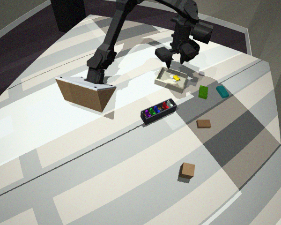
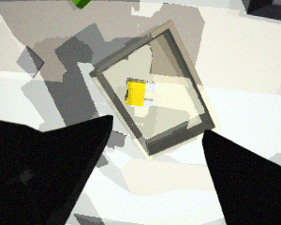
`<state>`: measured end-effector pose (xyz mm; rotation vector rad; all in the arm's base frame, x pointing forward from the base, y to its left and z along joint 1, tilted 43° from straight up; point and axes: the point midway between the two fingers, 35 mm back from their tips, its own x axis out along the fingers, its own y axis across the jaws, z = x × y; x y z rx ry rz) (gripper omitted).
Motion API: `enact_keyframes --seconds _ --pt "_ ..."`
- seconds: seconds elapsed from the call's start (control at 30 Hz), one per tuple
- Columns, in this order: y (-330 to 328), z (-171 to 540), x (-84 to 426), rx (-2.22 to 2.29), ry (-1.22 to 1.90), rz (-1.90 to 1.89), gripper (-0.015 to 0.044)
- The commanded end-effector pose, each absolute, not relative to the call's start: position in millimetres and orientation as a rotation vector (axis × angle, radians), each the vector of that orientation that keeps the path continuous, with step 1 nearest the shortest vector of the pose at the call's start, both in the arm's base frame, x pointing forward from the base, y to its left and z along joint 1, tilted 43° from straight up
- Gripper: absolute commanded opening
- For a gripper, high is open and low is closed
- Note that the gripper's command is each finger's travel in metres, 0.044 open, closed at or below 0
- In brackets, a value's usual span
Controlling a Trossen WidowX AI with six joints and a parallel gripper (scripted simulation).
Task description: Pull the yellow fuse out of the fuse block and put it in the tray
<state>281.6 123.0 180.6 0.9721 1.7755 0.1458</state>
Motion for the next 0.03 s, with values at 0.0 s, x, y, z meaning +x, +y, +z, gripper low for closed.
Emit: enact_keyframes --seconds 0.0 --pt "123.0 180.5 281.5 0.972 1.775 0.145 0.0330"
